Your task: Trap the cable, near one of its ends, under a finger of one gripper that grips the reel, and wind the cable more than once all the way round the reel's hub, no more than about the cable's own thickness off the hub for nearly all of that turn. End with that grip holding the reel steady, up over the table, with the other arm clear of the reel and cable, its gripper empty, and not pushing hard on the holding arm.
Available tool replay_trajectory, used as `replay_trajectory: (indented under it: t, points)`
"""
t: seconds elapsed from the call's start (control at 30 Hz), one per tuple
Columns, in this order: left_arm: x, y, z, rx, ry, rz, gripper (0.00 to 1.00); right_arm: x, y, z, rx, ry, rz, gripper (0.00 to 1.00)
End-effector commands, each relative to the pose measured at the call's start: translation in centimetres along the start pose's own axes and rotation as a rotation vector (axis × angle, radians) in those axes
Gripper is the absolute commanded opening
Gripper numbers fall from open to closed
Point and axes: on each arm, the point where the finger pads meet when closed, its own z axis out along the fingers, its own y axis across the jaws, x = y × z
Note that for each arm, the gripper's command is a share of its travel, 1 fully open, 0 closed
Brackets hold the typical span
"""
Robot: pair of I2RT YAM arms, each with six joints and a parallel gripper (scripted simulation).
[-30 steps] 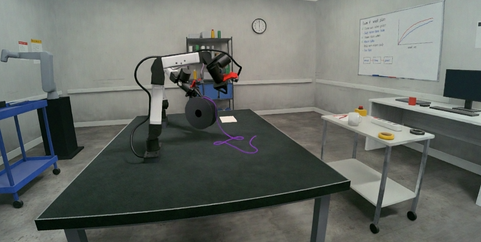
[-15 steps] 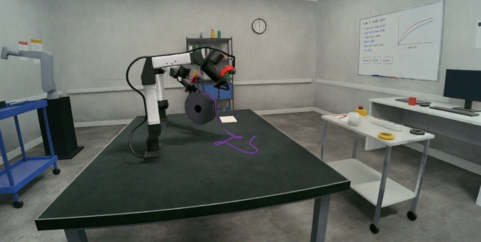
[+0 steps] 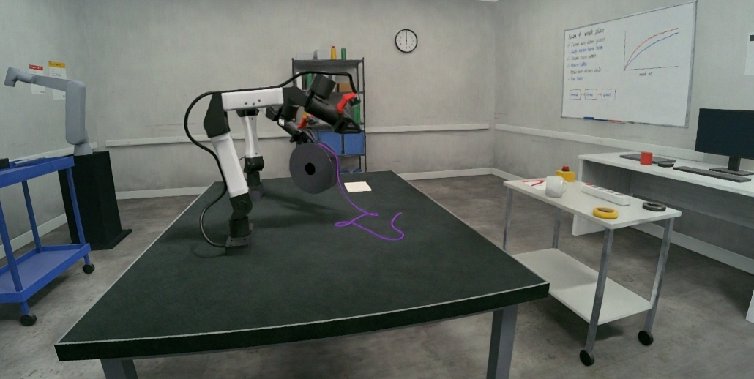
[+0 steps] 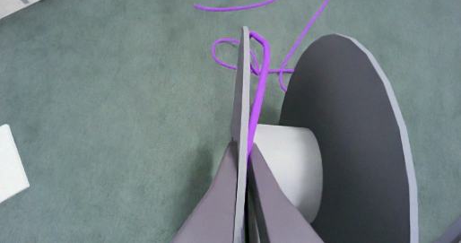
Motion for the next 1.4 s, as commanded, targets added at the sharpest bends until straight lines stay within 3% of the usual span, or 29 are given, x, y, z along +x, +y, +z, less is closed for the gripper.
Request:
replay_trajectory:
  t: [0.0,0.57,1.37]
  points:
    - [-4.4,0.3,-2.0,0.012,-0.122,-0.038,0.00,-2.8,-0.2,-1.5,0.015,-0.178,-0.102,0.30]
    - [-4.4,0.3,-2.1,0.012,-0.123,-0.039,0.00,-4.8,-1.9,-5.4,0.120,-0.417,-0.264,0.30]
    - [-4.7,0.6,-2.5,0.016,-0.117,-0.034,0.00,-5.4,-2.7,-7.7,0.187,-0.534,-0.334,0.30]
